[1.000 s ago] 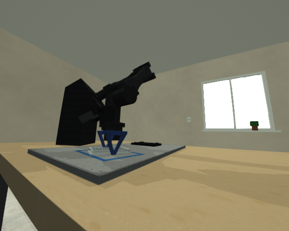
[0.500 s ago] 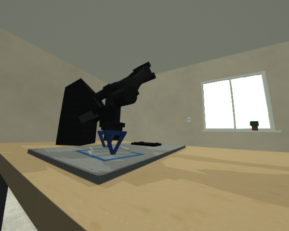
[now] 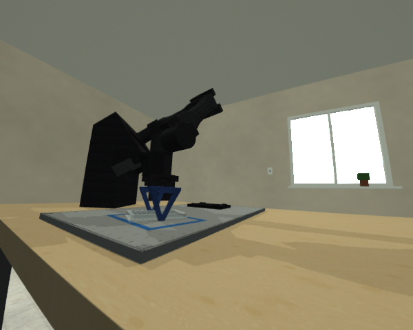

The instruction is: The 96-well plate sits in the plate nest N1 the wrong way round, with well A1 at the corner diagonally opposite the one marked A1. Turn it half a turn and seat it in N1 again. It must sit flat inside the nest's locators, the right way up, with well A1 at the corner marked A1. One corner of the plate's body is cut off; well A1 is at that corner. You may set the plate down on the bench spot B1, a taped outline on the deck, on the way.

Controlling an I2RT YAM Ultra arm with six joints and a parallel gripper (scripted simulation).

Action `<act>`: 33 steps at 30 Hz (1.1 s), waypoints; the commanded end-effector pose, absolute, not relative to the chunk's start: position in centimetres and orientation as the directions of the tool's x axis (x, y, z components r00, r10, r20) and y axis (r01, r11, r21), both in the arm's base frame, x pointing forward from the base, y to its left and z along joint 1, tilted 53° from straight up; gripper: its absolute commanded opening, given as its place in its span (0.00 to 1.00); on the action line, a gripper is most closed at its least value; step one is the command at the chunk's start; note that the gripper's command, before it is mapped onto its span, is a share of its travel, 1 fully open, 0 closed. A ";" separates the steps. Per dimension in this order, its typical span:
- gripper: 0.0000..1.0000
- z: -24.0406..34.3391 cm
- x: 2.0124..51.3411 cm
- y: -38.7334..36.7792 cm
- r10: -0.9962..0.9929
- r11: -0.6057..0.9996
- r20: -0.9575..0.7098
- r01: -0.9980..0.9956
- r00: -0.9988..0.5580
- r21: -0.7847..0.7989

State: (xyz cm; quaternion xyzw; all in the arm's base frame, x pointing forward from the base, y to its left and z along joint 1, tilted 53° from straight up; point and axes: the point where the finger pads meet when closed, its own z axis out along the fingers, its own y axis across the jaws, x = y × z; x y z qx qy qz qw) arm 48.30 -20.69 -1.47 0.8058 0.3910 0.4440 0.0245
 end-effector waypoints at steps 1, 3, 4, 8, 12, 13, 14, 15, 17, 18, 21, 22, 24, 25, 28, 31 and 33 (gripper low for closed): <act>0.00 -1.2 48.3 -21.2 0.654 -0.696 0.694 0.600 0.303 0.394; 0.00 -1.2 48.3 -21.2 0.654 -0.696 0.694 0.600 0.303 0.394; 0.00 -1.2 48.3 -21.2 0.654 -0.696 0.694 0.600 0.303 0.394; 0.00 -1.0 48.0 -21.3 0.654 -0.696 0.694 0.600 0.303 0.394; 0.00 -0.6 47.5 -21.5 0.654 -0.696 0.694 0.600 0.303 0.394; 0.00 -0.6 47.5 -21.5 0.654 -0.696 0.694 0.600 0.303 0.394; 0.00 -0.6 47.5 -21.5 0.654 -0.696 0.694 0.600 0.303 0.394; 0.00 -0.5 47.4 -21.5 0.654 -0.696 0.694 0.600 0.303 0.394; 0.00 -0.3 47.1 -21.6 0.654 -0.696 0.694 0.600 0.303 0.394; 0.00 -0.2 47.0 -21.7 0.654 -0.696 0.694 0.600 0.303 0.394; 0.00 0.1 46.7 -21.8 0.654 -0.696 0.694 0.600 0.303 0.394; 0.00 0.2 46.5 -21.9 0.654 -0.696 0.694 0.600 0.303 0.394; 0.00 0.4 46.3 -22.0 0.654 -0.696 0.694 0.600 0.303 0.394; 0.00 0.5 46.2 -22.0 0.654 -0.696 0.694 0.600 0.303 0.394; 0.00 0.8 45.8 -22.2 0.654 -0.696 0.693 0.600 0.303 0.394; 0.00 0.9 45.7 -22.2 0.654 -0.696 0.693 0.600 0.303 0.394; 0.00 1.1 45.4 -22.3 0.654 -0.696 0.693 0.600 0.303 0.394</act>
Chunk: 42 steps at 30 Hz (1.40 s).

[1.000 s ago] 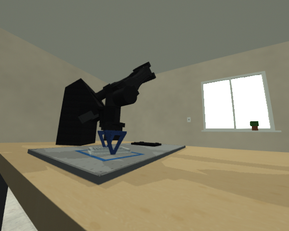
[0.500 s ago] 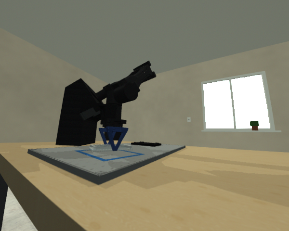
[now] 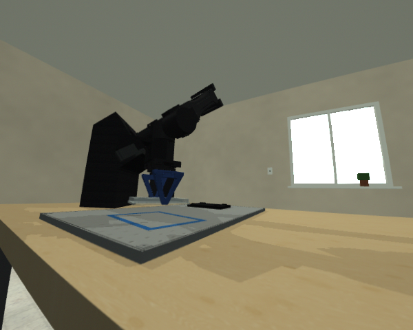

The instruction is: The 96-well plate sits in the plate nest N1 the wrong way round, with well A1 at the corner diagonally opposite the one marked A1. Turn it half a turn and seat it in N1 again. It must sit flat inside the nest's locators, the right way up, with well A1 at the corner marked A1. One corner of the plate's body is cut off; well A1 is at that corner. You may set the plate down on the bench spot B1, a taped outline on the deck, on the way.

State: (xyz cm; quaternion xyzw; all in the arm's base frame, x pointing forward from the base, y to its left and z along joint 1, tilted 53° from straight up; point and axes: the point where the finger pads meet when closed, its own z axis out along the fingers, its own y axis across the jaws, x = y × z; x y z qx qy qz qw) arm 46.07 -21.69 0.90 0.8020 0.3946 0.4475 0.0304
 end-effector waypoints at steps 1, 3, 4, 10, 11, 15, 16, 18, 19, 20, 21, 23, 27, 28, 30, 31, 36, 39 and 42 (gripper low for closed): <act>0.00 1.2 45.3 -22.4 0.654 -0.696 0.693 0.600 0.303 0.394; 0.00 1.4 45.1 -22.5 0.654 -0.696 0.693 0.600 0.303 0.394; 0.00 1.5 44.9 -22.5 0.654 -0.696 0.693 0.600 0.303 0.394; 0.00 2.1 44.2 -22.8 0.654 -0.696 0.693 0.600 0.303 0.394; 0.00 2.2 44.1 -22.9 0.654 -0.696 0.693 0.600 0.303 0.394; 0.00 2.4 43.8 -23.0 0.654 -0.696 0.693 0.600 0.303 0.394; 0.00 2.5 43.7 -23.0 0.654 -0.696 0.693 0.600 0.303 0.394; 0.00 2.7 43.5 -23.1 0.654 -0.696 0.693 0.600 0.303 0.394; 0.00 2.8 43.3 -23.2 0.654 -0.696 0.693 0.600 0.303 0.394; 0.00 2.9 43.2 -23.2 0.654 -0.696 0.693 0.600 0.303 0.394; 0.00 3.0 43.1 -23.3 0.654 -0.696 0.693 0.600 0.303 0.394; 0.00 3.2 42.8 -23.4 0.654 -0.696 0.693 0.600 0.303 0.394; 0.00 3.6 42.3 -23.6 0.654 -0.696 0.693 0.600 0.303 0.394; 0.00 3.7 42.3 -23.6 0.654 -0.696 0.693 0.600 0.303 0.394; 0.00 3.7 42.3 -23.6 0.654 -0.696 0.693 0.600 0.303 0.394; 0.00 3.7 42.3 -23.6 0.654 -0.696 0.693 0.600 0.303 0.394; 0.00 3.7 42.3 -23.6 0.654 -0.696 0.693 0.600 0.303 0.394; 0.00 3.7 42.3 -23.6 0.654 -0.696 0.693 0.600 0.303 0.394; 0.00 3.7 42.3 -23.6 0.654 -0.696 0.693 0.600 0.303 0.394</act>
